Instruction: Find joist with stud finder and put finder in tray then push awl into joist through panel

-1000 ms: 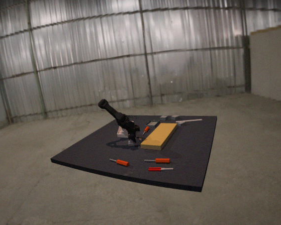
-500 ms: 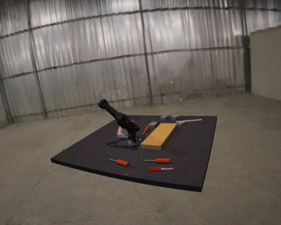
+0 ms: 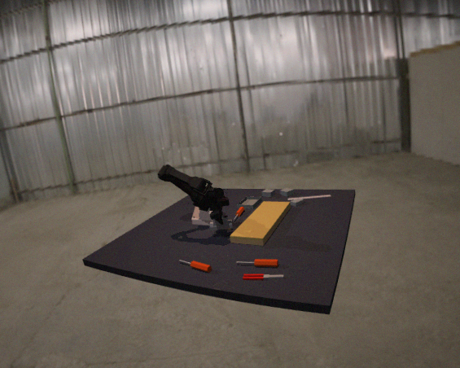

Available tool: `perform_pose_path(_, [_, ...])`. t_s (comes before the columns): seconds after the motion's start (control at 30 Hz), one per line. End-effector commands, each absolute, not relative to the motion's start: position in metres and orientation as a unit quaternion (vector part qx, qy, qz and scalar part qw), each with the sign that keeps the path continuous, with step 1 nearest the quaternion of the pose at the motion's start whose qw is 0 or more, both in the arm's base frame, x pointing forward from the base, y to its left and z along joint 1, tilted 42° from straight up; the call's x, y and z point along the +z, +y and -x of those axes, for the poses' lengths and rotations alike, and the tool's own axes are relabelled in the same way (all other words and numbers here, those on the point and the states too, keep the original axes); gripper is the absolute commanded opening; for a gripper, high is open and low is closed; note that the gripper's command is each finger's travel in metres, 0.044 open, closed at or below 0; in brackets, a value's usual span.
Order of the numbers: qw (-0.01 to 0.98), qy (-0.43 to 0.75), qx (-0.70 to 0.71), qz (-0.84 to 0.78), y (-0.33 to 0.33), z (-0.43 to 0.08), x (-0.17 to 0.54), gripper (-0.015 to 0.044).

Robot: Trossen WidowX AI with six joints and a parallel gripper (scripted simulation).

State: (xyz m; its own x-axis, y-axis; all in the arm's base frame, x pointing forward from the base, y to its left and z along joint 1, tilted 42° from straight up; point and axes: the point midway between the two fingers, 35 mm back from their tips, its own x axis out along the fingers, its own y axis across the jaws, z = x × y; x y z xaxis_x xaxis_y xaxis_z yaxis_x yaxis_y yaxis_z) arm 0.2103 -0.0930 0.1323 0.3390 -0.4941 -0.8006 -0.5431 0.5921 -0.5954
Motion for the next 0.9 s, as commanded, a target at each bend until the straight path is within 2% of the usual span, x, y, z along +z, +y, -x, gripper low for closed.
perform_pose_path(0.0, [0.687,0.569,0.013,0.452,-0.083,-0.210,0.148,0.0000])
perform_pose_path(0.4, [0.687,0.566,0.008,0.455,-0.062,-0.201,0.176,0.0000])
perform_pose_path(0.87, [0.719,0.557,-0.052,0.413,-0.056,-0.255,0.196,0.0000])
